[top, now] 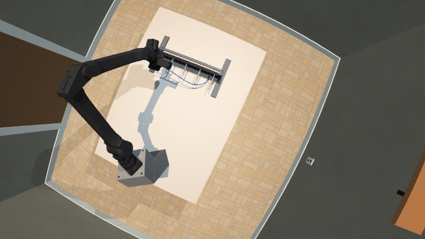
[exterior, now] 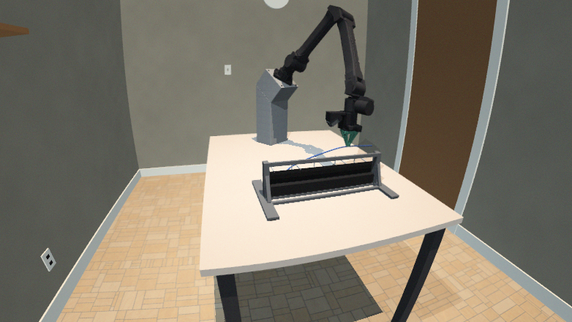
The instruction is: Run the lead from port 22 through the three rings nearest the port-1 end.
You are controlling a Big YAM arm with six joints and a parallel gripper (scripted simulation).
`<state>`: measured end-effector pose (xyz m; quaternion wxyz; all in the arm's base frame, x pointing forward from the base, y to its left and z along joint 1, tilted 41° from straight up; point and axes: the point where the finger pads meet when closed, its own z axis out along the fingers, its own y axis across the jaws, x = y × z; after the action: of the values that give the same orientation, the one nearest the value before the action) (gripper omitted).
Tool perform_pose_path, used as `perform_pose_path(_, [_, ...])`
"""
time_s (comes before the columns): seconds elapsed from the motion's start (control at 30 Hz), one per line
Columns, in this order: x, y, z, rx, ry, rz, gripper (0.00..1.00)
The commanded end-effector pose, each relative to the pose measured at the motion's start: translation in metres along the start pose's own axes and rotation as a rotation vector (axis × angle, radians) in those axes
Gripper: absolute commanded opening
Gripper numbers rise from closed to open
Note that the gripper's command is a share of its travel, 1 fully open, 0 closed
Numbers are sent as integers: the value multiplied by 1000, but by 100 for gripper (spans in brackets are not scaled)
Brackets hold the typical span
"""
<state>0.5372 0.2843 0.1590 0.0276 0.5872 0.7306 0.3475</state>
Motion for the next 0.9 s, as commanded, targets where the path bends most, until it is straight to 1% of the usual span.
perform_pose_path(0.0, [16, 14, 8, -25, 19, -15, 0])
perform_pose_path(0.07, [16, 14, 12, -24, 19, -15, 0])
perform_pose_path(0.13, [16, 14, 12, -24, 19, -15, 0])
perform_pose_path(0.63, [16, 12, 43, -22, 17, -14, 0])
perform_pose_path(0.7, [16, 12, 43, -22, 17, -14, 0])
perform_pose_path(0.73, [14, 7, 46, -11, 14, -15, 0])
perform_pose_path(0.77, [16, 12, 47, -22, 17, -16, 0])
perform_pose_path(0.87, [16, 12, 52, -22, 17, -14, 0])
